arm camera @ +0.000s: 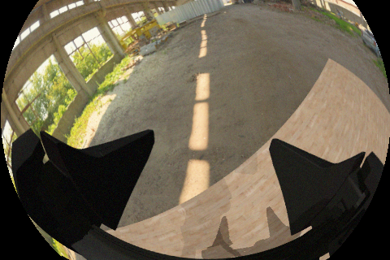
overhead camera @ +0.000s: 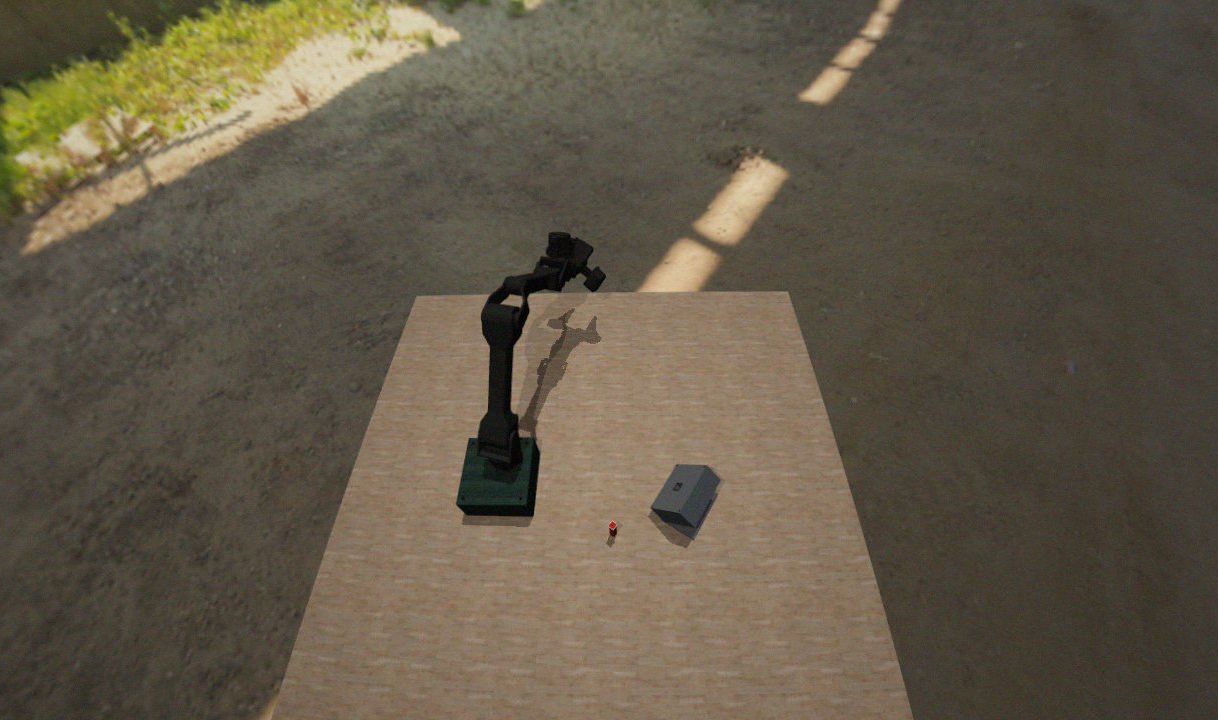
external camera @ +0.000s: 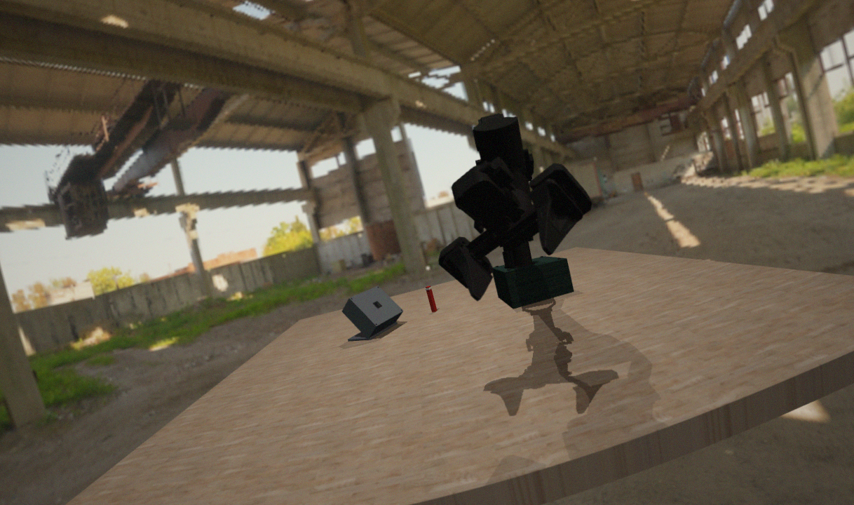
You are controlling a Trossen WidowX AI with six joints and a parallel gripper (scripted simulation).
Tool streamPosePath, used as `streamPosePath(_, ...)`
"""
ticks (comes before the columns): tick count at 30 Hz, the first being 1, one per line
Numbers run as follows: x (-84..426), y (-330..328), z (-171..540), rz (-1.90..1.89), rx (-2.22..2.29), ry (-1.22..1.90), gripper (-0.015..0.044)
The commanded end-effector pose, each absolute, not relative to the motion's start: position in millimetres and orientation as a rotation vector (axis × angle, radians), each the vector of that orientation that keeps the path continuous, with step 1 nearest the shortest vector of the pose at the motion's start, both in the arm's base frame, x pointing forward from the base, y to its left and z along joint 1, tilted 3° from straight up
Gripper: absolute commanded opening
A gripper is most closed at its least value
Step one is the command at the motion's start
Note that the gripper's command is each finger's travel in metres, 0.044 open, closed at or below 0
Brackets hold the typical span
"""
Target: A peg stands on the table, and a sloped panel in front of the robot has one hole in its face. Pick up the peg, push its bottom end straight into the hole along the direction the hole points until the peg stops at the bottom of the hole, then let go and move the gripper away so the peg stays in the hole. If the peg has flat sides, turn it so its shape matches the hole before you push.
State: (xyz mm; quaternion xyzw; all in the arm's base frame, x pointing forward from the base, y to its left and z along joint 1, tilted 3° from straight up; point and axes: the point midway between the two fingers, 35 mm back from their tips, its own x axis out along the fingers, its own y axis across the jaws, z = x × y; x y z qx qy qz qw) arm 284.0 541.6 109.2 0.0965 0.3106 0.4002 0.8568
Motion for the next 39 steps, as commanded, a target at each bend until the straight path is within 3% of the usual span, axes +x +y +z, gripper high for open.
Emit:
streamPosePath(1, 309, 517, 102, 0.783, 0.183, 0.677, 0.044)
streamPosePath(21, 401, 403, 88, 0.53, 0.169, 0.756, 0.044)
streamPosePath(39, 454, 286, 75, 0.301, 0.157, 0.841, 0.044)
